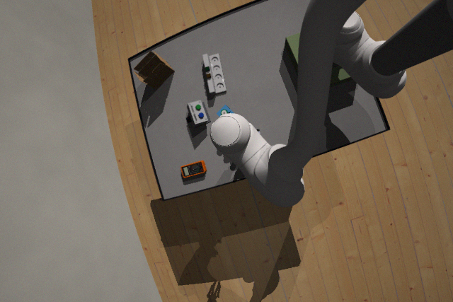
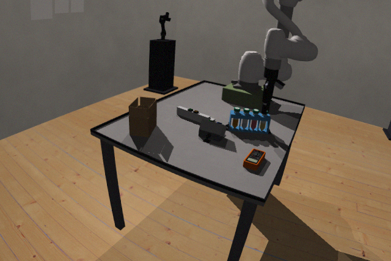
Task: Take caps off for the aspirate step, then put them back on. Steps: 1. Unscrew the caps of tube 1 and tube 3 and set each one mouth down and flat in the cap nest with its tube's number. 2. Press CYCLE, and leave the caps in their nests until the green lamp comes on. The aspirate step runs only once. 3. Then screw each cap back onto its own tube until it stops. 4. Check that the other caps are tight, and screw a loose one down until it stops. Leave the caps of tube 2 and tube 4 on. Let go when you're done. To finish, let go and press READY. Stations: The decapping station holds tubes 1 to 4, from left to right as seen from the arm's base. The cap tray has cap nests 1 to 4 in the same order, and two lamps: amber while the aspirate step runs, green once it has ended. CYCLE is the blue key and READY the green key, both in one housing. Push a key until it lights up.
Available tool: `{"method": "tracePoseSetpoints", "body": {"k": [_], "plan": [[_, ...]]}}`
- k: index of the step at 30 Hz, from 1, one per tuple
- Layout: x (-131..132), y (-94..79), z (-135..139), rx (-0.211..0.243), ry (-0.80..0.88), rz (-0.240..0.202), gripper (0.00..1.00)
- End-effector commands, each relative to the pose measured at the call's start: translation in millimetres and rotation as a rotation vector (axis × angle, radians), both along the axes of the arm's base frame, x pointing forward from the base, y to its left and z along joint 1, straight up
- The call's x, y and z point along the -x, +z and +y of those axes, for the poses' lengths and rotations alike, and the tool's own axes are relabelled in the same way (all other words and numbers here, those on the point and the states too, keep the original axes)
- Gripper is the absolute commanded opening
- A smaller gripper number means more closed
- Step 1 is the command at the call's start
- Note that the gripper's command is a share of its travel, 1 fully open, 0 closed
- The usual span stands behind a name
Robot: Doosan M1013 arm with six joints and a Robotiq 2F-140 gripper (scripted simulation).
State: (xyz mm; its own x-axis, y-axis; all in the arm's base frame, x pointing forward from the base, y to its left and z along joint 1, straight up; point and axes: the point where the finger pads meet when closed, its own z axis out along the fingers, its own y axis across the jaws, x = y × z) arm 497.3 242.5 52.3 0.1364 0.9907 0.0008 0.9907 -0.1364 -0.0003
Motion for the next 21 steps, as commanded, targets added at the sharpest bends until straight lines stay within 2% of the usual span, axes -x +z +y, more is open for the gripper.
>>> {"method": "tracePoseSetpoints", "body": {"k": [1,15,17,21], "plan": [[-0.5,0.7,0.3,-0.001,0.000,-0.001,0.30],[-0.5,1.1,0.3,0.000,0.700,-0.002,0.30],[-0.5,1.1,0.3,0.000,0.700,-0.002,0.30],[-0.5,1.3,0.4,0.000,0.900,-0.002,0.30]]}}
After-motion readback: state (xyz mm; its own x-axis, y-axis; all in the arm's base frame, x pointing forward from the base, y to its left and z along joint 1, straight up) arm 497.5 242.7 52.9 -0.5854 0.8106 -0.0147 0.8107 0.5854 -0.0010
